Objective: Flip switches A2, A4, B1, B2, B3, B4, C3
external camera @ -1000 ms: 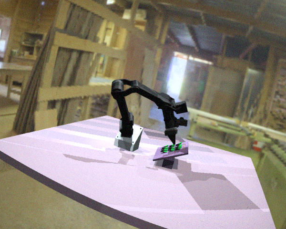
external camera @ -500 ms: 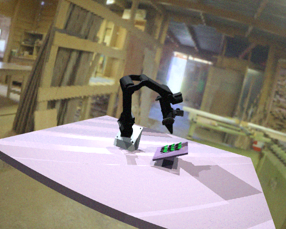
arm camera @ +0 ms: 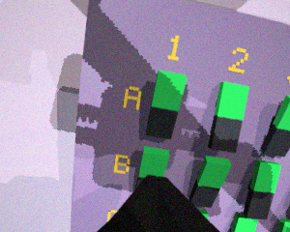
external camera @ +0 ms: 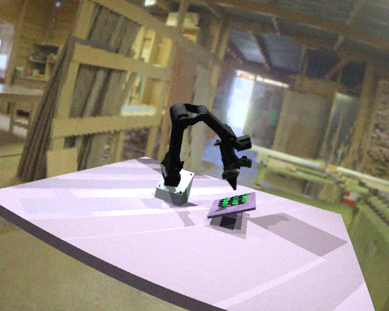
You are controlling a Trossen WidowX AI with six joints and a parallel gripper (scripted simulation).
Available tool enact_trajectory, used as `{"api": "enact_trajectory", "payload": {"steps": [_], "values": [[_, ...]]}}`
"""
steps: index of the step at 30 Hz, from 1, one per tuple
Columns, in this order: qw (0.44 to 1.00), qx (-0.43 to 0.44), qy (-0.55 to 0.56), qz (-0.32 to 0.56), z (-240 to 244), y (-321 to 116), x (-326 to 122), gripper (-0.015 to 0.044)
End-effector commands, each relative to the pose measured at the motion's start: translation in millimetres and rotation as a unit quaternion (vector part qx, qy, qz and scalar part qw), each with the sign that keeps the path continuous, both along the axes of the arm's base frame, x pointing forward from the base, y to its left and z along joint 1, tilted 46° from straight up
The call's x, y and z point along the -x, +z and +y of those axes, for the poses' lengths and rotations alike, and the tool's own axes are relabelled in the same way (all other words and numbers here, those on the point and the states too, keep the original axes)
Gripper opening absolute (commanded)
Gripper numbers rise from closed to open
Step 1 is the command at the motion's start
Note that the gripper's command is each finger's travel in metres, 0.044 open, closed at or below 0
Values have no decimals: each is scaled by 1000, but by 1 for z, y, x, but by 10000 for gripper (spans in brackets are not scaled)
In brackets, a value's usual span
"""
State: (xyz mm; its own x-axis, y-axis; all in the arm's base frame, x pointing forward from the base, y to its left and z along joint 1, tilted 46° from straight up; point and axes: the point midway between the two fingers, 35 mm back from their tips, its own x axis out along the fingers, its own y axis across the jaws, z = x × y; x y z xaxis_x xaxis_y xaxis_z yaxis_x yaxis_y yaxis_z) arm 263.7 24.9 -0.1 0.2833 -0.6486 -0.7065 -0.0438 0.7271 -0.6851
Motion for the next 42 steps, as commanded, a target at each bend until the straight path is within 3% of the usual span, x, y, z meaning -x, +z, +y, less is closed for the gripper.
{"api": "enact_trajectory", "payload": {"steps": [1,42], "values": [[1000,6,0,5,-6,-5,1,0],[1000,6,0,5,-16,-16,-4,0]]}}
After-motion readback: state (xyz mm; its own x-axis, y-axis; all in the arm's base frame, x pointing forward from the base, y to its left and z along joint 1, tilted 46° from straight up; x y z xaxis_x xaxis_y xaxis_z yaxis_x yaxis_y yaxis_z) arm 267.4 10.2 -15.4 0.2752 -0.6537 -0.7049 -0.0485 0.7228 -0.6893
